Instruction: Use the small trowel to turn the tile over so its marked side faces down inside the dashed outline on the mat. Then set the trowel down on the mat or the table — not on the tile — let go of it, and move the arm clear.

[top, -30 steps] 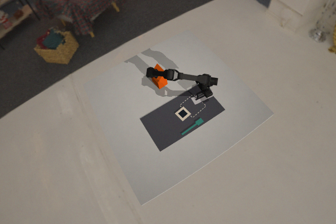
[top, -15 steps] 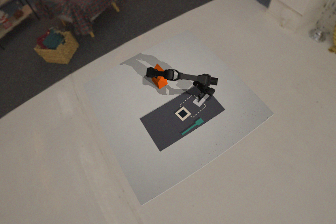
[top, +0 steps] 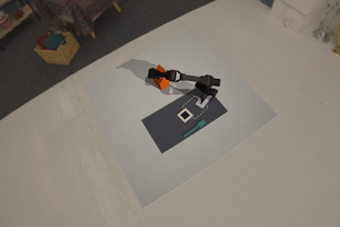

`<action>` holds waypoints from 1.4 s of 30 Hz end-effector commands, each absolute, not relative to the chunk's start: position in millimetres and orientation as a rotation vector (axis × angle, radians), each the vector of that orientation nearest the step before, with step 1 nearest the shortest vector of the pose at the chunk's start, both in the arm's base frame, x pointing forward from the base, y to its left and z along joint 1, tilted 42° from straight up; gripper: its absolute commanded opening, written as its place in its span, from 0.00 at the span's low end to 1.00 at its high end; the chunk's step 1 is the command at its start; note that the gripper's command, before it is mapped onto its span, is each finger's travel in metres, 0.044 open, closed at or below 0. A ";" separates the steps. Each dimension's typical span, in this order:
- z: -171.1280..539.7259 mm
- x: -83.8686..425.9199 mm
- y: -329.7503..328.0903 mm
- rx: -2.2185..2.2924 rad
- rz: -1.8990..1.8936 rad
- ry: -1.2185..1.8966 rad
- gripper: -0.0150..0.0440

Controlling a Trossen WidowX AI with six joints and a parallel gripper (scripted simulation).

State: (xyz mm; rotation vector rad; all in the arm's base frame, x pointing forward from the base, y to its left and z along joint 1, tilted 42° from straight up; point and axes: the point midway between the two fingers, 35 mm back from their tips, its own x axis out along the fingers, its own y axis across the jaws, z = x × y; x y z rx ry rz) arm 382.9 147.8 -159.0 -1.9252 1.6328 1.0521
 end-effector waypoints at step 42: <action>-125.7 380.2 188.1 -1.853 0.885 1.590 0.76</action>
